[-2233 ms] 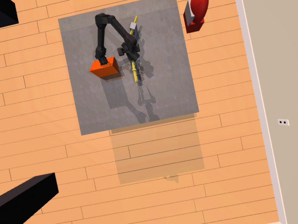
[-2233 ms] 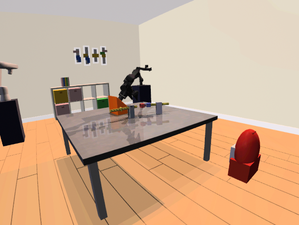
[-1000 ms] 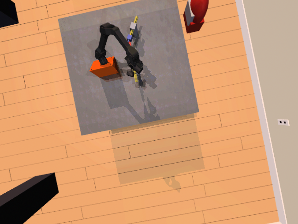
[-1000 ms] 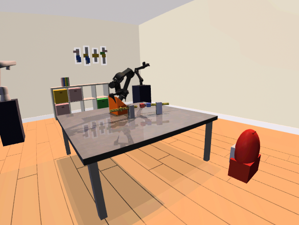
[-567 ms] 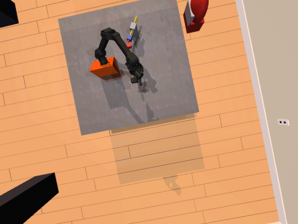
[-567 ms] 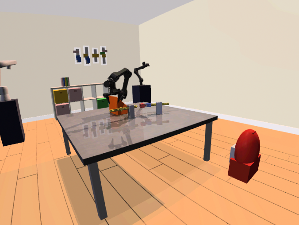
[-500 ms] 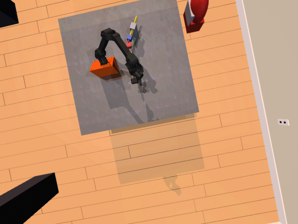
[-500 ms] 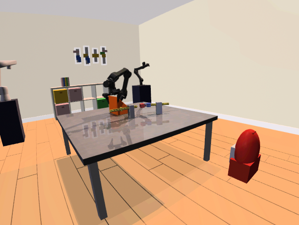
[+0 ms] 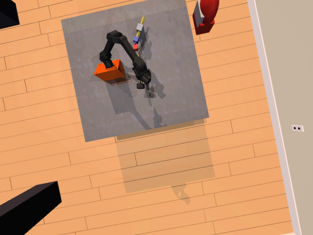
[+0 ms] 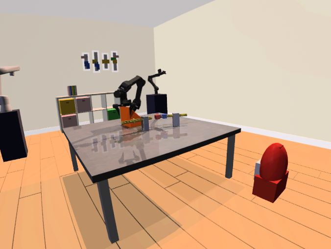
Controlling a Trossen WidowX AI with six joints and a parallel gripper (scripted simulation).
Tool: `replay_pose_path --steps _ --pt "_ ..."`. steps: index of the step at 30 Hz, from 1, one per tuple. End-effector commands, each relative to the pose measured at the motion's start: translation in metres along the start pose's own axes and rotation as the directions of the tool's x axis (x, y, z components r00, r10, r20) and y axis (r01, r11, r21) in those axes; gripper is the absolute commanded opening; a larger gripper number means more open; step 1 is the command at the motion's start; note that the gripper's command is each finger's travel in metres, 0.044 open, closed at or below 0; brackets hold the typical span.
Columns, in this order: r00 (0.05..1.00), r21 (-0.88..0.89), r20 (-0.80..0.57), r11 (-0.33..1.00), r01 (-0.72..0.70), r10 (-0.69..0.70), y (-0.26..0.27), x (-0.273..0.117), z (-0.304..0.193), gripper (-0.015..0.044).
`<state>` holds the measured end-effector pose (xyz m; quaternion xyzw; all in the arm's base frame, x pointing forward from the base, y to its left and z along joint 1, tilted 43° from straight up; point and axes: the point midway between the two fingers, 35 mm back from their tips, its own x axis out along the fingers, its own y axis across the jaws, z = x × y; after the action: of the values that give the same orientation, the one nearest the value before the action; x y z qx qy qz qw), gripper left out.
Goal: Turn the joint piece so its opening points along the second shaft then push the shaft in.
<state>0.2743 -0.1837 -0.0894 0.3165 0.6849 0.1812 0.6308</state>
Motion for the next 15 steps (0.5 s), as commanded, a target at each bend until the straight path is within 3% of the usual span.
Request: replay_pose_path --steps 1,15 --pt "1.0 0.159 -0.014 0.987 -0.003 0.006 -0.001 0.012 -0.001 0.044" --pt "1.0 0.601 -0.025 0.799 0.012 0.004 -0.002 0.033 -0.001 0.044"
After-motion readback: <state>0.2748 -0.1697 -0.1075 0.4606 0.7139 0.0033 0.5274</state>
